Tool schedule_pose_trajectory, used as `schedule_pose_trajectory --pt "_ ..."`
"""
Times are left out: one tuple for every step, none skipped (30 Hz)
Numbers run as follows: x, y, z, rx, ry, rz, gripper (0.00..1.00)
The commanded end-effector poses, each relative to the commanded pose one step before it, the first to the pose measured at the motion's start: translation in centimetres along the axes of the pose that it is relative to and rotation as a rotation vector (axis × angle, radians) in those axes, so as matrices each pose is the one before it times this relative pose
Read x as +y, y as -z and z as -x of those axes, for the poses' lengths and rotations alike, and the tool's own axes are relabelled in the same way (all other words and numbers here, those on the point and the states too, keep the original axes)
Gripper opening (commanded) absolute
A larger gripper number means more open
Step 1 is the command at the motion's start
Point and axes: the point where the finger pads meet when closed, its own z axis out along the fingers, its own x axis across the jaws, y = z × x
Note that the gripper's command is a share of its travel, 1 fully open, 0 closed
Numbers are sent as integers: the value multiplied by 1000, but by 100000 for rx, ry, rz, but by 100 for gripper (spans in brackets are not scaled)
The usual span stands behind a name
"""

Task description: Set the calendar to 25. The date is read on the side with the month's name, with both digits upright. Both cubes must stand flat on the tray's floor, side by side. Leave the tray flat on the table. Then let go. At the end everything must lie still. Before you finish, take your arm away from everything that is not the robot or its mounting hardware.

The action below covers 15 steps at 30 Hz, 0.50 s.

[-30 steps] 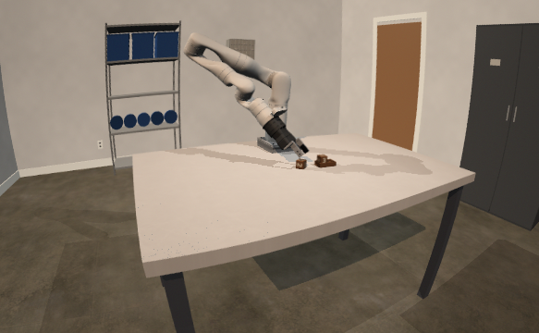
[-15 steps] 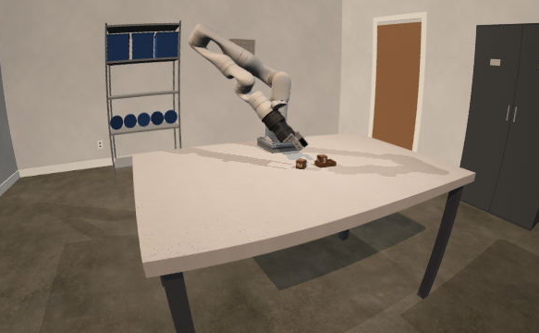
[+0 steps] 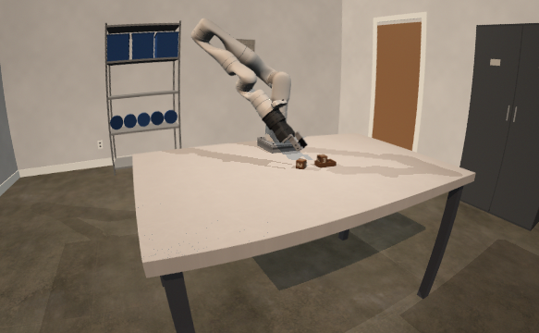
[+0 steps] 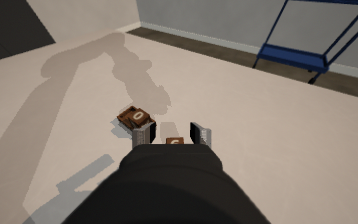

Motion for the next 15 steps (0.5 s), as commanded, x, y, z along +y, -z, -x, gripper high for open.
schedule_pose_trajectory --pt "-12 -63 89 -532 2379 4648 100" --pt "20 -14 14 -127 -42 1553 100" --pt "8 -7 6 -73 -31 1576 100" --pt "-5 0 -2 -13 -21 1570 100" --pt "-19 8 -10 46 -10 1537 100" --pt "-33 15 -17 103 1 1479 100" --pt "-45 22 -22 153 9 1398 100" --pt "-55 27 -27 194 17 1299 100" --pt "-62 31 -29 222 22 1185 100" --pt "-66 34 -30 238 25 1060 100" --pt "-67 35 -30 241 27 928 100" --pt "-64 34 -28 231 26 793 100" --pt "0 0 0 0 0 0 100" --pt "0 0 0 0 0 0 100" --pt "-59 31 -25 211 24 658 100"
